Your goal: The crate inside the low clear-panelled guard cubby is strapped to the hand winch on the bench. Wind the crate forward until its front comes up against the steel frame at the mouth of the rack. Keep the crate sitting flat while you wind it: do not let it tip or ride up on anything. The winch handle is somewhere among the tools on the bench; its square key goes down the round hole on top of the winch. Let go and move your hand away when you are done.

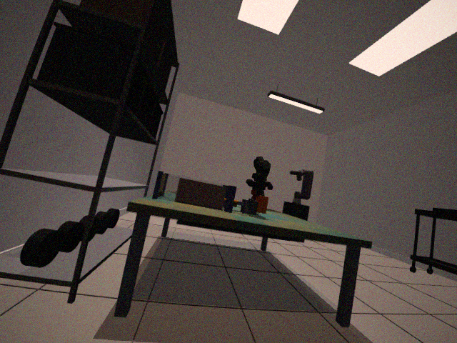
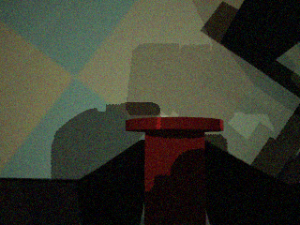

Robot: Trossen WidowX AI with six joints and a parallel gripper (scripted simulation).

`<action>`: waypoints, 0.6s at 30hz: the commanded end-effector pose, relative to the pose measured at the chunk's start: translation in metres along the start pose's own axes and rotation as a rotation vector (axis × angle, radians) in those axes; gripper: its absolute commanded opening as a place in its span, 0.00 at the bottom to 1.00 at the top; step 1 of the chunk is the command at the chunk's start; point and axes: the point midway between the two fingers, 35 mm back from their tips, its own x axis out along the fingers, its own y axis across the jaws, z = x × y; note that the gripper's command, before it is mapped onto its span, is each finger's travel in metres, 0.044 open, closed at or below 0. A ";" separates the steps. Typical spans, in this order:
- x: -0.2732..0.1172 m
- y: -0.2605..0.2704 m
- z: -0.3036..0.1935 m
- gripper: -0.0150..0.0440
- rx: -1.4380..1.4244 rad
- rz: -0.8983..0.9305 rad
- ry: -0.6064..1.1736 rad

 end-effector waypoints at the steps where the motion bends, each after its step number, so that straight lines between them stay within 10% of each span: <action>1: -0.003 0.011 -0.015 0.25 -0.024 0.020 0.028; 18: -0.010 0.019 -0.029 0.25 -0.024 0.021 0.029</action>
